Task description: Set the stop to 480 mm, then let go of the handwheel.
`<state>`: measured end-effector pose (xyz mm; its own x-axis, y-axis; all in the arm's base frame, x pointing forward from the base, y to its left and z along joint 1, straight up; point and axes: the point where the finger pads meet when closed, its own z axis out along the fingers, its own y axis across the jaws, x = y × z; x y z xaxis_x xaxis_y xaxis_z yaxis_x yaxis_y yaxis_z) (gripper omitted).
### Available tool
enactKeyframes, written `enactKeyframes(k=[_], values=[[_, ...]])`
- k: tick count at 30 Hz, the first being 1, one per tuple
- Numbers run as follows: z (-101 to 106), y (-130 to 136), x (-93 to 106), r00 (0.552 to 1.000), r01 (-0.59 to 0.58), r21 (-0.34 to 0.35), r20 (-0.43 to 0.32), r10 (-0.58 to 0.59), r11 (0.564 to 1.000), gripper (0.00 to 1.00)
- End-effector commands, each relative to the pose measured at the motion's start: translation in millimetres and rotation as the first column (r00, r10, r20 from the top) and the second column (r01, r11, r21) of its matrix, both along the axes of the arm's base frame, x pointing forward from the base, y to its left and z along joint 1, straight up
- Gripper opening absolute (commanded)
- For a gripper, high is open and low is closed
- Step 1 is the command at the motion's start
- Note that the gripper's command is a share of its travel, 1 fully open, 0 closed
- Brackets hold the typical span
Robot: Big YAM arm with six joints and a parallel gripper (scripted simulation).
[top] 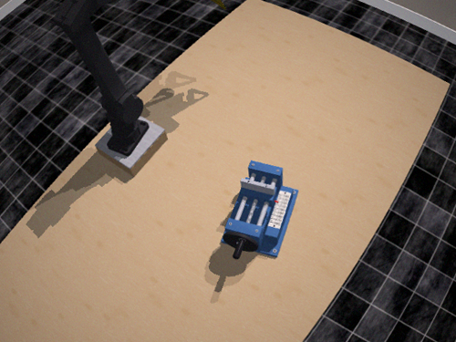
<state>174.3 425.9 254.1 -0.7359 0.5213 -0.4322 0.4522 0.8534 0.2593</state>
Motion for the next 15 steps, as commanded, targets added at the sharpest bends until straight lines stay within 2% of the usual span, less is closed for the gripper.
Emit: enactKeyframes(k=[1, 2, 8, 9, 12, 13, 14, 15], values=[[30.6, 10.0, 34.3, 1.000, 0.023, 0.050, 0.009, -0.023, 0.998, 1.00], [30.6, 10.0, 34.3, 1.000, 0.023, 0.050, 0.009, -0.023, 0.998, 1.00], [16.2, -39.7, 129.5, 0.986, 0.154, 0.000, -0.061, -0.154, 0.988, 1.00], [22.1, -41.2, 128.7, 0.987, 0.154, 0.012, -0.057, -0.153, 0.988, 1.00], [7.4, -81.9, 183.6, 0.966, 0.232, -0.024, -0.107, -0.234, 0.972, 1.00], [3.0, -97.1, 197.8, 0.957, 0.260, -0.031, -0.123, -0.261, 0.965, 1.00], [7.8, -99.5, 200.8, 0.958, 0.260, -0.024, -0.120, -0.261, 0.965, 1.00], [1.1, -117.1, 218.8, 0.947, 0.287, -0.037, -0.140, -0.289, 0.957, 1.00]])
